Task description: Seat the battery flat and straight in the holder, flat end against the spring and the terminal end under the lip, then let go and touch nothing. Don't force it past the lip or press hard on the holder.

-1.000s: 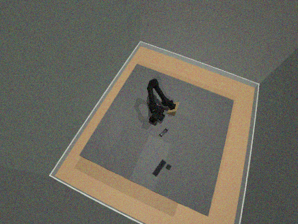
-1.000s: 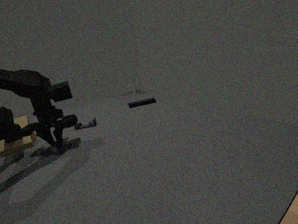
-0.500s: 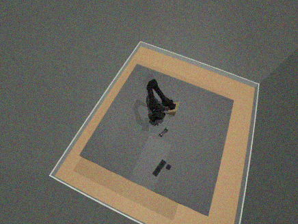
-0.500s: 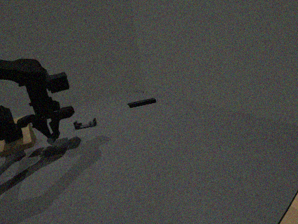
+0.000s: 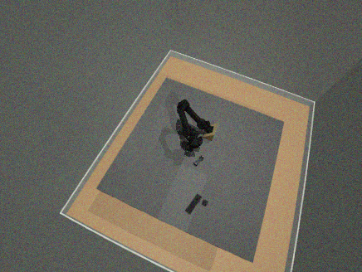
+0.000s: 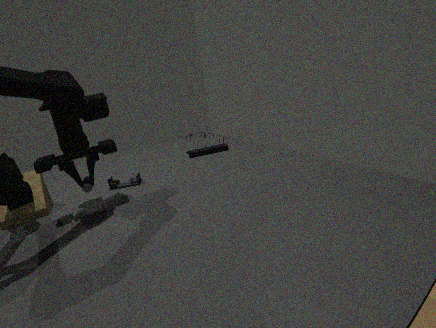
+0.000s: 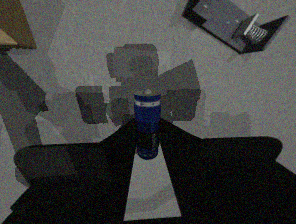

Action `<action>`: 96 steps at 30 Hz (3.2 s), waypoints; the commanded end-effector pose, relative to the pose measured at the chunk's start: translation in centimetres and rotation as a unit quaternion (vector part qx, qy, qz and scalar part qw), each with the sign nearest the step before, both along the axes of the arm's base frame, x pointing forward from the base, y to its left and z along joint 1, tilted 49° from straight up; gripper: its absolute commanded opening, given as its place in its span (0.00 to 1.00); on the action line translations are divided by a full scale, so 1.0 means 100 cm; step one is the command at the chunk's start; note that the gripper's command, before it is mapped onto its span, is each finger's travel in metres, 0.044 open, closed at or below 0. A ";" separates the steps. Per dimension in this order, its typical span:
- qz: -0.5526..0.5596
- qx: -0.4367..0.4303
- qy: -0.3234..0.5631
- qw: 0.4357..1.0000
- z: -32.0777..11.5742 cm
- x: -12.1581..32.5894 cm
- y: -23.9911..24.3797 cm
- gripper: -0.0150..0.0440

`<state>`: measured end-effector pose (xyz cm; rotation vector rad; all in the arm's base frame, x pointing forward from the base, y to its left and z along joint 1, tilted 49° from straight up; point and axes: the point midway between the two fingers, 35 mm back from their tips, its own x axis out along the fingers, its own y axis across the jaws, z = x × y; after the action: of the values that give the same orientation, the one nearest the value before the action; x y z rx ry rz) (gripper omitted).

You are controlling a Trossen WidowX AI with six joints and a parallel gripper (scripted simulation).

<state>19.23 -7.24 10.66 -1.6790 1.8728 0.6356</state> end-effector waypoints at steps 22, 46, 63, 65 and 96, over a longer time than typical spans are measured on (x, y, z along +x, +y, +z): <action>0.365 0.041 0.397 0.841 -0.068 0.105 0.073 0.39; 0.304 0.152 0.427 0.838 -0.095 0.096 0.043 0.39; 0.273 0.205 0.442 0.829 -0.099 0.100 0.036 0.39; 0.269 0.212 0.444 0.828 -0.100 0.100 0.034 0.39; 0.240 0.260 0.455 0.817 -0.101 0.112 0.021 0.39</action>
<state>30.02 -4.85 0.57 -1.5553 1.5004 2.2514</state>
